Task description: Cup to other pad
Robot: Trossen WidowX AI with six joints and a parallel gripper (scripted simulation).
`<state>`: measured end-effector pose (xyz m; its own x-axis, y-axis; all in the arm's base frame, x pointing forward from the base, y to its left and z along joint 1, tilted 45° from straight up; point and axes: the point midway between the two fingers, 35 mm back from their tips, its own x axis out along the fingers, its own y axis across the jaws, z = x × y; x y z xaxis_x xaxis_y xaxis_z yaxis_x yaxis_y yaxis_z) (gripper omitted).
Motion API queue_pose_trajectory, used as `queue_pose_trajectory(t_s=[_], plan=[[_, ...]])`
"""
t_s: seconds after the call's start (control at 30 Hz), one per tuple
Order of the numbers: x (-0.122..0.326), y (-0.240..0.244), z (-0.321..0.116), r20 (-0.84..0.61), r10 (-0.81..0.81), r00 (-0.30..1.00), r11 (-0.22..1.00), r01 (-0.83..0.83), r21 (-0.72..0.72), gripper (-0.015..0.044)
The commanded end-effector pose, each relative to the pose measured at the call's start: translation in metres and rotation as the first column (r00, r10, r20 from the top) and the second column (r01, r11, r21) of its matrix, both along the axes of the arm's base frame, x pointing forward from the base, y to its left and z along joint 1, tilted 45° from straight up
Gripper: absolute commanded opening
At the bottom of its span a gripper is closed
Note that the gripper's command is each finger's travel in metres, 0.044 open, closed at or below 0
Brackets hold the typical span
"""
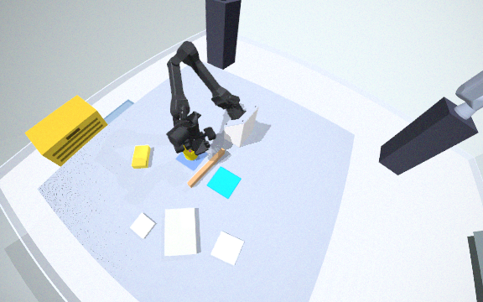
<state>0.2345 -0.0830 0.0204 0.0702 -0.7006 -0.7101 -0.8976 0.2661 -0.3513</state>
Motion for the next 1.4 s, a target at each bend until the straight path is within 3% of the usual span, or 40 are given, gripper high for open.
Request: queue_pose_trajectory(t_s=[0.0, 0.43, 1.37], plan=[[0.0, 0.0, 0.0, 0.001, -0.001, 1.0, 1.0, 0.001, 0.0, 0.0093], [0.0, 0.0, 0.0, 0.001, -0.001, 1.0, 1.0, 0.001, 0.0, 0.0], [-0.004, 0.043, 0.037, -0.011, 0.007, 1.0, 1.0, -0.007, -0.004, 0.0]])
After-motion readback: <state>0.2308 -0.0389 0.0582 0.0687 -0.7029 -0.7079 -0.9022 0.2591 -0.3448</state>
